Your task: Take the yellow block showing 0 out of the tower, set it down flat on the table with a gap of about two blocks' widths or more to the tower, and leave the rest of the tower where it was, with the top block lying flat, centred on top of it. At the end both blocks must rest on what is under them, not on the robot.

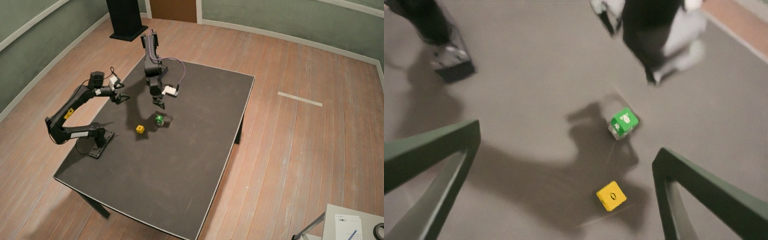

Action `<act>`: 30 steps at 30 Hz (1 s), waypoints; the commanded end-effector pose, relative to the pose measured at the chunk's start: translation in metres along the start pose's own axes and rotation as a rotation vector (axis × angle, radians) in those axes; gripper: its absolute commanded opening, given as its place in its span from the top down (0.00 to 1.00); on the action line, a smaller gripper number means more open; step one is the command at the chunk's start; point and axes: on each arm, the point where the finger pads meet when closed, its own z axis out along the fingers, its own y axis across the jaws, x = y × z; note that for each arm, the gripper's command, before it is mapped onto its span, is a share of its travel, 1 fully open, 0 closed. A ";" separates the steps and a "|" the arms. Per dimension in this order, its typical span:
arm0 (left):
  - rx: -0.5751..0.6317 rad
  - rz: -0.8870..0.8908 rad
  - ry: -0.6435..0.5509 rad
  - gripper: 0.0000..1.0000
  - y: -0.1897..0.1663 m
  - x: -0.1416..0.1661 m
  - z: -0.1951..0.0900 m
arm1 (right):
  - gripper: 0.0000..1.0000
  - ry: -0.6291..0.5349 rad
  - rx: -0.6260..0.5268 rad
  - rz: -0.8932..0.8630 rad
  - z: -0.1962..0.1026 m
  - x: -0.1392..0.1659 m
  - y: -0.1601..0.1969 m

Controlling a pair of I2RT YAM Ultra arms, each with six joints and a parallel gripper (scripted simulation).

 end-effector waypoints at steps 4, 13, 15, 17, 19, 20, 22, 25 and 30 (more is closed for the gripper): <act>0.063 -0.005 -0.319 0.00 0.058 -0.053 -0.058 | 0.00 0.065 0.034 0.025 0.044 -0.019 -0.008; 0.091 -0.001 -0.615 0.00 0.127 -0.095 -0.114 | 0.00 0.187 0.098 0.074 0.095 -0.007 -0.035; 0.096 -0.002 -0.677 0.00 0.143 -0.103 -0.125 | 0.00 0.215 0.112 0.087 0.106 -0.002 -0.043; 0.121 0.005 -0.730 0.00 0.154 -0.110 -0.135 | 0.00 0.240 0.125 0.100 0.116 0.002 -0.050; 0.128 0.007 -0.794 0.00 0.169 -0.119 -0.147 | 0.00 0.263 0.135 0.114 0.125 0.007 -0.057; 0.134 0.007 -0.839 0.00 0.179 -0.124 -0.154 | 0.00 0.279 0.143 0.123 0.131 0.010 -0.063; 0.140 0.008 -0.884 0.00 0.190 -0.130 -0.162 | 0.00 0.295 0.150 0.133 0.136 0.014 -0.068; 0.158 0.020 -0.979 0.00 0.206 -0.141 -0.179 | 0.00 0.319 0.160 0.148 0.145 0.020 -0.076; 0.167 0.012 -1.145 0.00 0.247 -0.160 -0.206 | 0.00 0.362 0.183 0.176 0.158 0.031 -0.090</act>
